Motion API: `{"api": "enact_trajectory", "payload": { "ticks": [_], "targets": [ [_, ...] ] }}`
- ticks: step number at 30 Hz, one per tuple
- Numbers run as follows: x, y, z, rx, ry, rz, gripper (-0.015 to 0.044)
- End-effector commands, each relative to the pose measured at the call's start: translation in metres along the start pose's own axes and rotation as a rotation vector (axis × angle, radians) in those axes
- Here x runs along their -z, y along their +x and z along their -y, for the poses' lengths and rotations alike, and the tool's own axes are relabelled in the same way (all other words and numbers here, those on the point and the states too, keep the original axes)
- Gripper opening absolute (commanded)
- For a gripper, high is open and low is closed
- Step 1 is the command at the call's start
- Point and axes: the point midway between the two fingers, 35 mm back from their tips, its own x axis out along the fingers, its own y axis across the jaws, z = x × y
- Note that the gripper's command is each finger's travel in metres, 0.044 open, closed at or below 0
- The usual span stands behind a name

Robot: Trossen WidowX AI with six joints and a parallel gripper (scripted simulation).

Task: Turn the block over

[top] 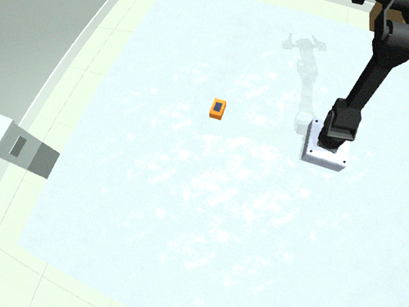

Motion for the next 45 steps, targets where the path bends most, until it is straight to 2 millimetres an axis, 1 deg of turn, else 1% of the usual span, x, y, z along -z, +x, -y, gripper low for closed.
{"api": "enact_trajectory", "payload": {
  "ticks": [1, 4, 6, 8, 11, 14, 17, 20, 22, 26, 29, 31, 36, 37, 40, 45],
  "targets": [
    [0.026, 0.013, -0.064, -0.088, -0.071, -0.118, 0.0440],
    [0.053, 0.016, -0.112, -0.154, -0.135, -0.216, 0.0440],
    [0.072, 0.015, -0.144, -0.196, -0.184, -0.283, 0.0440],
    [0.093, 0.010, -0.174, -0.236, -0.237, -0.348, 0.0440],
    [0.125, -0.001, -0.217, -0.291, -0.326, -0.443, 0.0440],
    [0.159, -0.019, -0.256, -0.346, -0.426, -0.532, 0.0440],
    [0.194, -0.043, -0.293, -0.406, -0.542, -0.611, 0.0440],
    [0.229, -0.072, -0.323, -0.461, -0.665, -0.684, 0.0440],
    [0.252, -0.092, -0.338, -0.484, -0.746, -0.735, 0.0440],
    [0.298, -0.136, -0.356, -0.509, -0.948, -0.847, 0.0440],
    [0.332, -0.173, -0.361, -0.516, -1.125, -0.926, 0.0440],
    [0.344, -0.188, -0.362, -0.515, -1.200, -0.954, 0.0440],
    [0.348, -0.193, -0.362, -0.515, -1.210, -0.958, 0.0440],
    [0.350, -0.192, -0.362, -0.515, -1.210, -0.957, 0.0440],
    [0.375, -0.176, -0.357, -0.515, -1.210, -0.958, 0.0440],
    [0.377, -0.175, -0.357, -0.515, -1.210, -0.958, 0.0440]
  ]
}}
